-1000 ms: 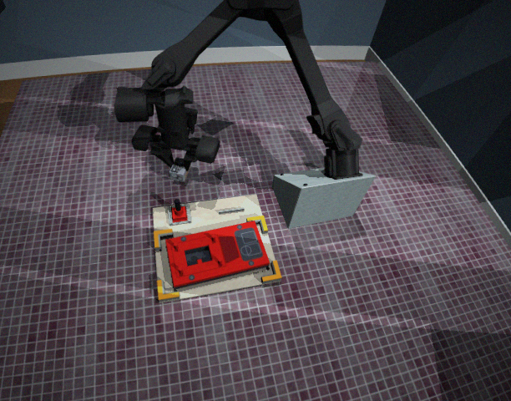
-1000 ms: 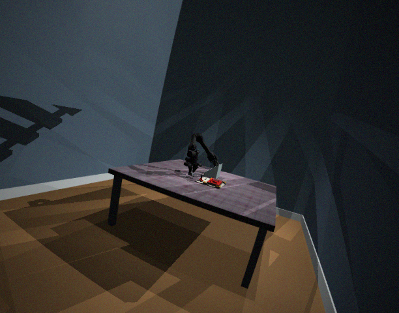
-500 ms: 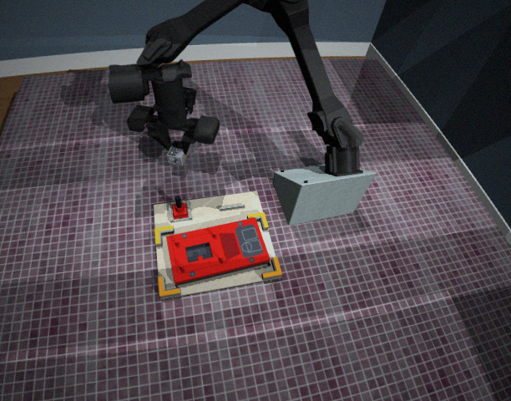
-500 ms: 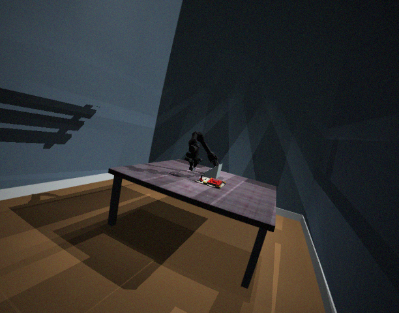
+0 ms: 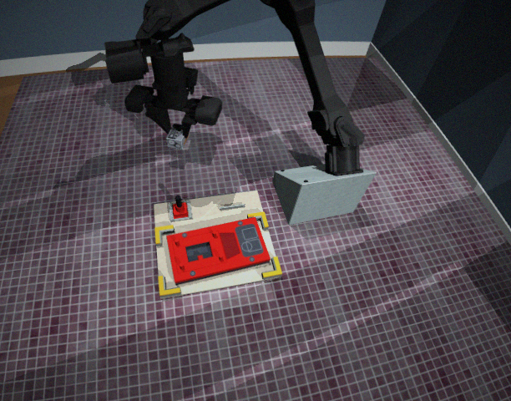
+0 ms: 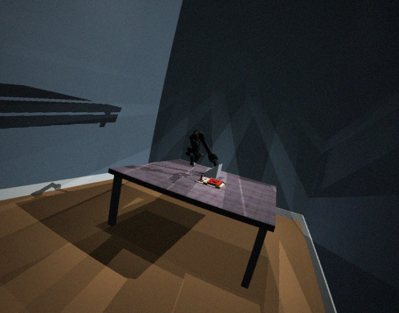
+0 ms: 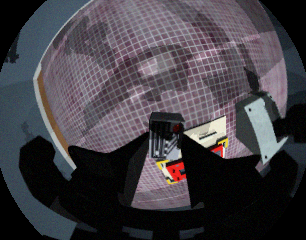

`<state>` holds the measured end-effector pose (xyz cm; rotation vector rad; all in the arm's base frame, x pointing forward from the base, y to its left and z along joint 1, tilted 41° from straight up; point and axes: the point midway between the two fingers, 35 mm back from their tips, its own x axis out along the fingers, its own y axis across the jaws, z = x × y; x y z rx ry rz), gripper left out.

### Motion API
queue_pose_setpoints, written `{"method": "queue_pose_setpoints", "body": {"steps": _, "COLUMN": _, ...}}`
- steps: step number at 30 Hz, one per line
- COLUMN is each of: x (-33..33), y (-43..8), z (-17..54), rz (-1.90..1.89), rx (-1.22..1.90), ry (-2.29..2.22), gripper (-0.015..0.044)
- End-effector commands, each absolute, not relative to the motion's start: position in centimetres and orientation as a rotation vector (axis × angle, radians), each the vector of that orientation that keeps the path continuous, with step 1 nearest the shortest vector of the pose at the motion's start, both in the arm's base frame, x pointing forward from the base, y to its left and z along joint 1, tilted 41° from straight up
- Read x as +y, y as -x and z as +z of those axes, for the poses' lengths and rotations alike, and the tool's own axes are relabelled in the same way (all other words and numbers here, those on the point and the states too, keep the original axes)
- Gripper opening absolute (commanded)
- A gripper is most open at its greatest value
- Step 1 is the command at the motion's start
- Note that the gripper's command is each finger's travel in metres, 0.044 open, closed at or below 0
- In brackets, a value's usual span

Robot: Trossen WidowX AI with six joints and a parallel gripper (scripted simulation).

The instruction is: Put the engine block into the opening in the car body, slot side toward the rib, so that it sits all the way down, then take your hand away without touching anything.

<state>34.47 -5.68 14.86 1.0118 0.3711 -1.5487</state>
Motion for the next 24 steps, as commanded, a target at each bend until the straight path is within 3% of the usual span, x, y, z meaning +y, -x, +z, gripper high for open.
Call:
{"method": "queue_pose_setpoints", "body": {"steps": 1, "x": -5.3, "y": -34.5, "z": 15.5, "rz": -1.539, "rx": 0.364, "ry": -1.014, "gripper": 0.0}}
{"method": "queue_pose_setpoints", "body": {"steps": 24, "x": -1.2, "y": -36.0, "z": 9.6, "rz": -1.303, "rx": 0.774, "ry": -0.559, "gripper": 0.0}}
